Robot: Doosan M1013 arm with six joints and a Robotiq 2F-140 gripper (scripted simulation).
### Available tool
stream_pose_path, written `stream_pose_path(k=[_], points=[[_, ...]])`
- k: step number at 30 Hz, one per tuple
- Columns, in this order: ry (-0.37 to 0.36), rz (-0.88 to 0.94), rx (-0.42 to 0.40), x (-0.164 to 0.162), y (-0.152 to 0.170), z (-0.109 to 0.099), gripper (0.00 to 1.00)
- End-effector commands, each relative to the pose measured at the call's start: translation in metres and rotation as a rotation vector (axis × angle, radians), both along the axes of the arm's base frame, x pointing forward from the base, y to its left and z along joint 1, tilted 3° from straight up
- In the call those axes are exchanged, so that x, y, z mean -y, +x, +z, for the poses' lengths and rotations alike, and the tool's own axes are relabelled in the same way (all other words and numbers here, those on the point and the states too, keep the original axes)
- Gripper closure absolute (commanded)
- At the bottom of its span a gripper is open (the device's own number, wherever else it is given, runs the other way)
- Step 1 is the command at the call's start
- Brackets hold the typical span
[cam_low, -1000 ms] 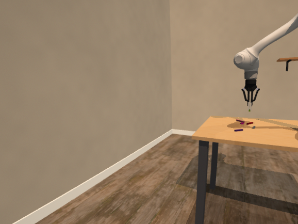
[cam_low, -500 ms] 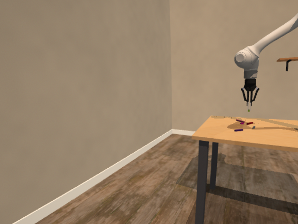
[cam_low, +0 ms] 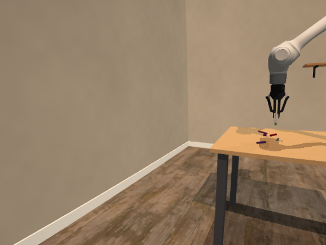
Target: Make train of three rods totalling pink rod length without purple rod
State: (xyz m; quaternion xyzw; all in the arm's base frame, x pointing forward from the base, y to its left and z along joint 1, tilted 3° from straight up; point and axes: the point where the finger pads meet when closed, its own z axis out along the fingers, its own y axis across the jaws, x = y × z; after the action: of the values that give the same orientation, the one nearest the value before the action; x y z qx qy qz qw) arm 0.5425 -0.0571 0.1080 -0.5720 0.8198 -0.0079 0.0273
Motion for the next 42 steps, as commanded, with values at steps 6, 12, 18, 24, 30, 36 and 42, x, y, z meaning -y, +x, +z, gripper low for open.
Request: stream_pose_path(k=[6, 12, 18, 24, 30, 36, 42], points=[[-0.006, -0.018, -0.001, -0.048, -0.007, 0.001, 0.97], [-0.006, -0.018, -0.001, -0.048, -0.007, 0.001, 0.97], [-0.006, -0.018, -0.001, -0.048, -0.007, 0.0, 0.97], [-0.006, -0.019, -0.001, -0.048, -0.006, -0.004, 0.97], [-0.006, -0.019, -0.001, -0.048, -0.005, -0.023, 0.97], [-0.006, -0.019, -0.001, -0.048, -0.002, -0.05, 0.97], [-0.006, -0.019, -0.001, -0.049, -0.001, -0.067, 0.97]])
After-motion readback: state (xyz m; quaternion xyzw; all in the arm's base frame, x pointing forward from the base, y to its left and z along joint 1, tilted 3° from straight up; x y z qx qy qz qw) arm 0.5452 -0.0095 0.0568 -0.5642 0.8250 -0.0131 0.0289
